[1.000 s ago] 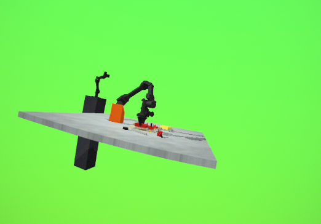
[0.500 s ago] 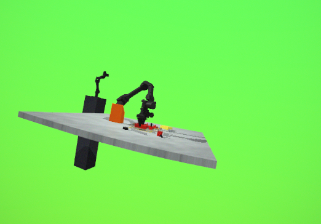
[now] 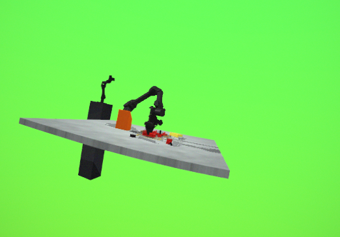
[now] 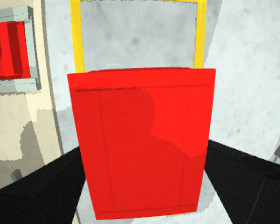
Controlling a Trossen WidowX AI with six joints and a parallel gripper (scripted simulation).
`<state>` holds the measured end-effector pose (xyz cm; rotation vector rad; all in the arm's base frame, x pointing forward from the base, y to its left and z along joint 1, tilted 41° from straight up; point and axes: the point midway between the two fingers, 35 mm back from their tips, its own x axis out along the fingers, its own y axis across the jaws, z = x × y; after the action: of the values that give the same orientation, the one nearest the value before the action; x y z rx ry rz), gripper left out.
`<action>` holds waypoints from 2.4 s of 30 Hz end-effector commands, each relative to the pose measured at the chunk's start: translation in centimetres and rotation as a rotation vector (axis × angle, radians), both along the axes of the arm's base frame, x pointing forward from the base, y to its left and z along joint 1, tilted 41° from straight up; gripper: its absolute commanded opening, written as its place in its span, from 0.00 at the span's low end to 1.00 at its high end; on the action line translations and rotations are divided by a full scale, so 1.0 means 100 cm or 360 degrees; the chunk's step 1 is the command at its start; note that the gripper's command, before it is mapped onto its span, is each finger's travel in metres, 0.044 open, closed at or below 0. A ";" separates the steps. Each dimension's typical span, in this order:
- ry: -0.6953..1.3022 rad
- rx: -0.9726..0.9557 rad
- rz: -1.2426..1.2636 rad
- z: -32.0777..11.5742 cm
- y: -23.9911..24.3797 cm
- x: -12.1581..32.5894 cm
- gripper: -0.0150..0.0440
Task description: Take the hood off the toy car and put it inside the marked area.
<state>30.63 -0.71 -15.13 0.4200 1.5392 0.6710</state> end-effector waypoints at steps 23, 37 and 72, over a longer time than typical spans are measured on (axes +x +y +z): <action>0.0000 0.0001 0.0001 -0.005 0.005 -0.001 0.65; -0.0003 0.0003 -0.0003 0.021 -0.019 0.004 1.00; -0.0006 0.0010 -0.0006 0.049 -0.042 0.005 1.00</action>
<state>31.18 -4.82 -10.26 0.4327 1.5309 0.6721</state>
